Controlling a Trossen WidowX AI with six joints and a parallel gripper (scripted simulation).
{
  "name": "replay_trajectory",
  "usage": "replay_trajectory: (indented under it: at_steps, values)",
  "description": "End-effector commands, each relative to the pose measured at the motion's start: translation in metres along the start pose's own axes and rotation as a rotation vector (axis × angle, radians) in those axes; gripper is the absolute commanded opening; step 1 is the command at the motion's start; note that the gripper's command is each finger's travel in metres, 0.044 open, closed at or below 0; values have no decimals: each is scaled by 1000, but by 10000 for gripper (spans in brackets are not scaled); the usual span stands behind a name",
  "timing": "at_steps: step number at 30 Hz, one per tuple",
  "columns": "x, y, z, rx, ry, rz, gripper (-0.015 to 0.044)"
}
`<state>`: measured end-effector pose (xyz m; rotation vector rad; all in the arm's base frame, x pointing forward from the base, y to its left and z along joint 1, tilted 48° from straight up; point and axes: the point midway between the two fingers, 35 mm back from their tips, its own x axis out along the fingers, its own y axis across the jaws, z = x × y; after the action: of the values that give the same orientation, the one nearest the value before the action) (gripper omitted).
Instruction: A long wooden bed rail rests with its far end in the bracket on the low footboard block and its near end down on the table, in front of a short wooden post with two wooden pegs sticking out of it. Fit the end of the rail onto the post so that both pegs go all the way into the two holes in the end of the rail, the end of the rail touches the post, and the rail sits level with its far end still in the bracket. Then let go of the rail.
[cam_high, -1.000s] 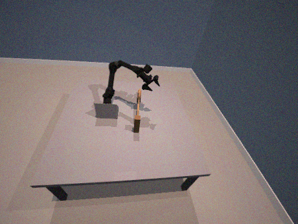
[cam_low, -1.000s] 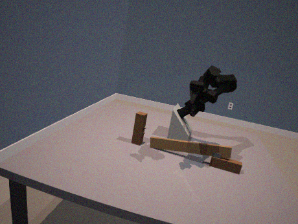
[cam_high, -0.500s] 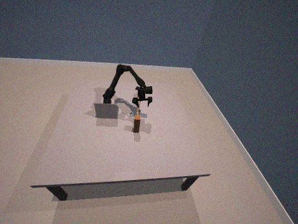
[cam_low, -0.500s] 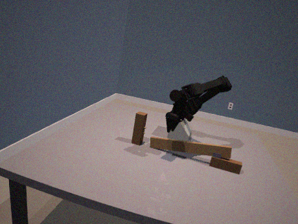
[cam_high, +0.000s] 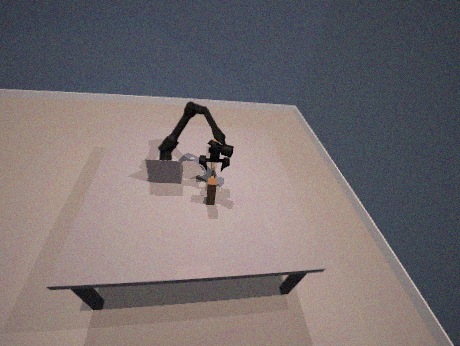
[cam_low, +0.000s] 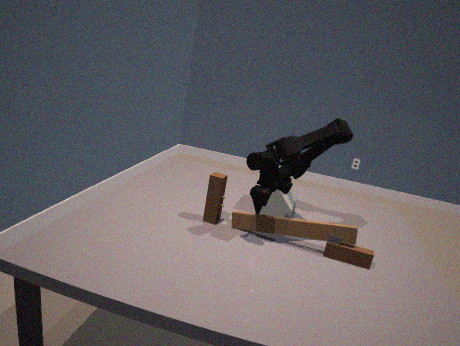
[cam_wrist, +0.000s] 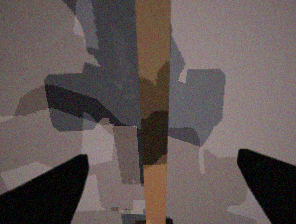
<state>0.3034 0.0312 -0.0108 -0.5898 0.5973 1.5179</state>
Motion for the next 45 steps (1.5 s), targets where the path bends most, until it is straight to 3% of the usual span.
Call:
replay_trajectory:
  at_steps: [1,43,45]
  values:
    - [9,3,1,-2,-7,12,440]
    - [72,5,3,-2,-12,13,440]
    - [72,5,3,-2,-12,13,387]
